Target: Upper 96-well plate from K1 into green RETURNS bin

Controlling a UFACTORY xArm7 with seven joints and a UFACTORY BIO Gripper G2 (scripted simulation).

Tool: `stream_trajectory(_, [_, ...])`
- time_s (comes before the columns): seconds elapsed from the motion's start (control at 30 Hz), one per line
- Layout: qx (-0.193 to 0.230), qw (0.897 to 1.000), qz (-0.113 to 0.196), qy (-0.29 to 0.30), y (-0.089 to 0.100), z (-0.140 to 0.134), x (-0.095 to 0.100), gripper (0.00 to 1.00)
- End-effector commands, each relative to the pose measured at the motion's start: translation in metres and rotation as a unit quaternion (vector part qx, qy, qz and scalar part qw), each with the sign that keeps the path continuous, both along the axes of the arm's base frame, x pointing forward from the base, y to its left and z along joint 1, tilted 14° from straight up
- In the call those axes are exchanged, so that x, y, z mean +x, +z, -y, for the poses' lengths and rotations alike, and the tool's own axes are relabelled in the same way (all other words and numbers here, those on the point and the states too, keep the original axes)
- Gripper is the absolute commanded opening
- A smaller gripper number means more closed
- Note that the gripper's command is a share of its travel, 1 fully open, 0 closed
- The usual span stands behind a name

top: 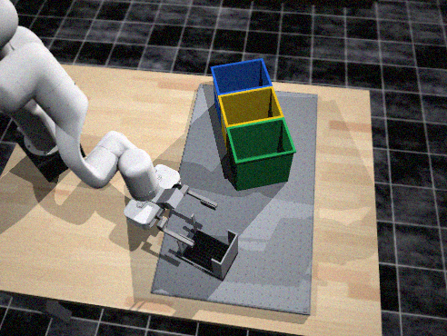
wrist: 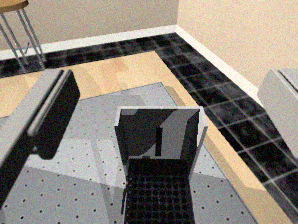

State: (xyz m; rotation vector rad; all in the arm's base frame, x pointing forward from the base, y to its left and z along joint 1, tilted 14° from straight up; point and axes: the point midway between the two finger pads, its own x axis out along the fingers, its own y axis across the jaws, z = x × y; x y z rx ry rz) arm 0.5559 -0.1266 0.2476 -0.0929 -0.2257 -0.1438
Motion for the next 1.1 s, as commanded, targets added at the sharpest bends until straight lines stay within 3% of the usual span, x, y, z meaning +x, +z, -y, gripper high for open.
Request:
stream_trajectory(0.0, [0.0,1.0,0.001,0.0,-0.005,0.001,0.002,0.37])
stream_trajectory(1.07, [0.0,1.0,0.001,0.0,-0.05,0.006,0.012,0.37])
